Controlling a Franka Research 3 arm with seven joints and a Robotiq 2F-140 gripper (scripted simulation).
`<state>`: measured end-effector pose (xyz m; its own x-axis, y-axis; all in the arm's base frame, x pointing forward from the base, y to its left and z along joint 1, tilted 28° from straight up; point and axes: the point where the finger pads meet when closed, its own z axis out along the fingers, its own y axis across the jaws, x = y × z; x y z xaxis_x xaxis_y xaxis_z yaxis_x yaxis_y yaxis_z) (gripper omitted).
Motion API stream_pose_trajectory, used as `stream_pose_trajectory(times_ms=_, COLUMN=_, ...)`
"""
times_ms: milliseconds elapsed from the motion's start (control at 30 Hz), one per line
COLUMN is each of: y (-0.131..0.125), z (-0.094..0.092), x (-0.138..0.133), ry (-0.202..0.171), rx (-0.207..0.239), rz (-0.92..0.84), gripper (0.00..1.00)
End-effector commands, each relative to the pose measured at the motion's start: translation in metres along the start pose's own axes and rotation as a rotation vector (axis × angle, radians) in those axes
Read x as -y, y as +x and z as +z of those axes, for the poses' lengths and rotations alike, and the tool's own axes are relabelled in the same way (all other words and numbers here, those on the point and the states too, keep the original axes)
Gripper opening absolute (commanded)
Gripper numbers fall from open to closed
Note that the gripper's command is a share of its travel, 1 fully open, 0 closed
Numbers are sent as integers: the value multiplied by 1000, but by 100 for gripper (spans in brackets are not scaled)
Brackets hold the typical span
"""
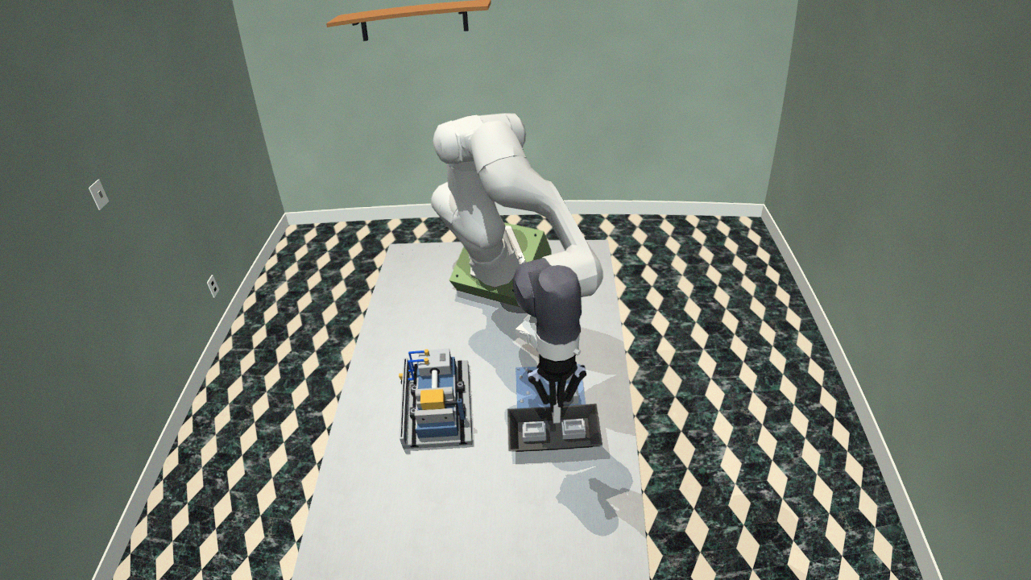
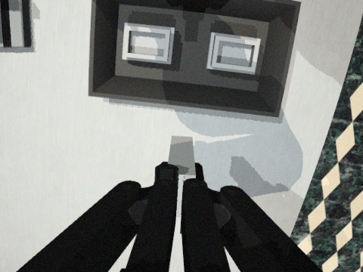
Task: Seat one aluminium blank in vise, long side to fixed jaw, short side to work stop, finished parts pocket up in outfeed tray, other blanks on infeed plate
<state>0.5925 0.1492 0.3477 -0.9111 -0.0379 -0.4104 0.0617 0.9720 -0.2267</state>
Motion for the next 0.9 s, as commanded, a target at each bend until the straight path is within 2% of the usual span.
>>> stream_pose_trajectory(times_ms=0, y=2, z=4, x=37, ry=17, rx=-10, rz=-17, gripper=0)
stream_pose_trajectory(times_ms=367, y=23, z=6, x=173, ry=39, rx=-22, rz=-20, gripper=0)
stream_pose_trajectory(times_ms=433, y=23, z=6, x=173, ry=39, rx=-22, rz=-20, gripper=0)
stream_pose_trajectory(times_ms=500, y=36, z=5, x=214, ry=34, rx=-21, rz=-19, gripper=0)
stream_pose_trajectory(times_ms=700, y=69, z=0, x=283, ry=9, rx=-9, rz=-13, gripper=0)
stream_pose_trajectory(times_ms=867, y=77, z=0, x=296, ry=1, rx=-5, rz=-12, gripper=0)
